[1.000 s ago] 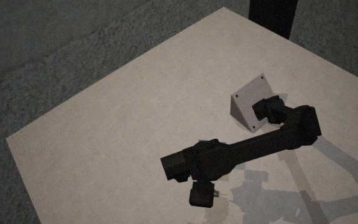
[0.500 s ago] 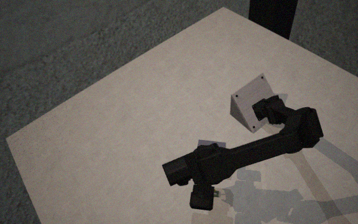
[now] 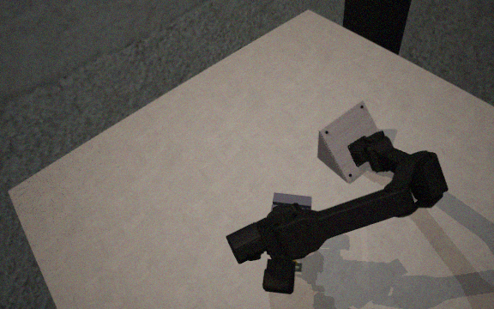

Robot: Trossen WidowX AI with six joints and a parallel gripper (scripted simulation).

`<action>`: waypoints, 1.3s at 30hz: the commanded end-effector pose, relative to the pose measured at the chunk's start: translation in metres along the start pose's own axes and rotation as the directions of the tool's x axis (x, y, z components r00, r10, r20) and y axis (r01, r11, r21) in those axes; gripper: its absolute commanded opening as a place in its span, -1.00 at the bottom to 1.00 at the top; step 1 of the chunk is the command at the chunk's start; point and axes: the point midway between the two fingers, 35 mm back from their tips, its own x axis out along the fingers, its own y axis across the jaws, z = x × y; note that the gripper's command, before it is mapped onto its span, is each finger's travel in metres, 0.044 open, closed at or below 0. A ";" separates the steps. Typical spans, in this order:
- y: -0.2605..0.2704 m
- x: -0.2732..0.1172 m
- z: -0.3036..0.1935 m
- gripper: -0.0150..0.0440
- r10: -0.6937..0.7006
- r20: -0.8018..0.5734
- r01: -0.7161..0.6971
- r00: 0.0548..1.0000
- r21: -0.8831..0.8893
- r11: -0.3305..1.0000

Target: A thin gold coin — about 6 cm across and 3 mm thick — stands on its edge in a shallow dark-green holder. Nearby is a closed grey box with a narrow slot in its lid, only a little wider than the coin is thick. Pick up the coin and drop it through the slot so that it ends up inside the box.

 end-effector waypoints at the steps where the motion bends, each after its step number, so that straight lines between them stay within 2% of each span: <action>1: 0.000 0.007 -0.002 0.05 0.002 -0.005 -0.002 1.000 0.004 1.000; 12: -0.001 0.022 -0.003 0.05 0.003 -0.007 -0.003 1.000 0.004 1.000; 18: -0.001 0.022 -0.003 -0.48 0.003 -0.007 -0.003 1.000 0.004 1.000; 29: -0.001 0.021 -0.003 -0.49 0.003 -0.006 -0.003 1.000 0.004 1.000; 39: 0.000 -0.004 0.000 -0.49 0.000 -0.003 0.000 1.000 0.004 1.000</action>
